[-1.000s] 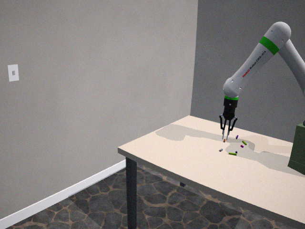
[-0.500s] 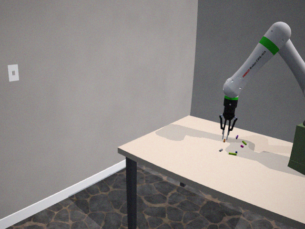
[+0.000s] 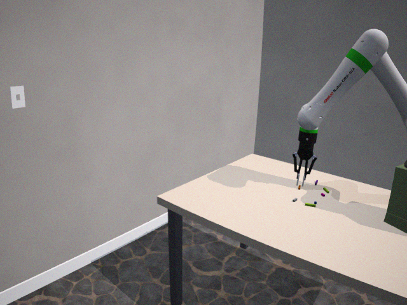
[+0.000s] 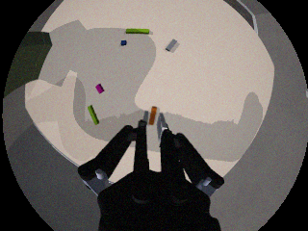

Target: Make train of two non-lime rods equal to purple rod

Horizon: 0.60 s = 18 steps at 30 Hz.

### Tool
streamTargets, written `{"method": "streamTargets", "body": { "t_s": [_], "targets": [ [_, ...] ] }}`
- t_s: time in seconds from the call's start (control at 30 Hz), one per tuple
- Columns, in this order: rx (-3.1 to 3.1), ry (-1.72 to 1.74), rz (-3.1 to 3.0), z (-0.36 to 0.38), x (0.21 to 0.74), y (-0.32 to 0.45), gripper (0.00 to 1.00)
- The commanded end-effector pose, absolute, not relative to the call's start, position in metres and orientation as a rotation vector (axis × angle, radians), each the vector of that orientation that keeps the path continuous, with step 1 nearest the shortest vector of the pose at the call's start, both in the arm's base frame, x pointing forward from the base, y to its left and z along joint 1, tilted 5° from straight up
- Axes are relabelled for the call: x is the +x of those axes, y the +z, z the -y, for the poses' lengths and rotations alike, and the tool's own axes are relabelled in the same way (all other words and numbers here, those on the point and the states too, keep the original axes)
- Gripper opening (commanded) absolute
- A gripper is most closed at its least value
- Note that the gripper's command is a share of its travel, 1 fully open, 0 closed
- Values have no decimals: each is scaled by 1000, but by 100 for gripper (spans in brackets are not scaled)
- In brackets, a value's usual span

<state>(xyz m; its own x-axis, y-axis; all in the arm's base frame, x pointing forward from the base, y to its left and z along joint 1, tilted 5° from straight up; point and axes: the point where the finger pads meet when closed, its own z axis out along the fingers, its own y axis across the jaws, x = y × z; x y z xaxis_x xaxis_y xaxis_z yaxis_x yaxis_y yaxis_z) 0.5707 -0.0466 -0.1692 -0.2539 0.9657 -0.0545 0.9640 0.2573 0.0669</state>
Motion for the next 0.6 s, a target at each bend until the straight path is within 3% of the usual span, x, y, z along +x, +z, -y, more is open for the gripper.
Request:
{"method": "streamTargets", "body": {
  "t_s": [0.0, 0.57],
  "targets": [
    [1864, 31, -2423, 47, 571, -169, 15],
    [1864, 31, -2423, 47, 571, -173, 15]
  ]
}}
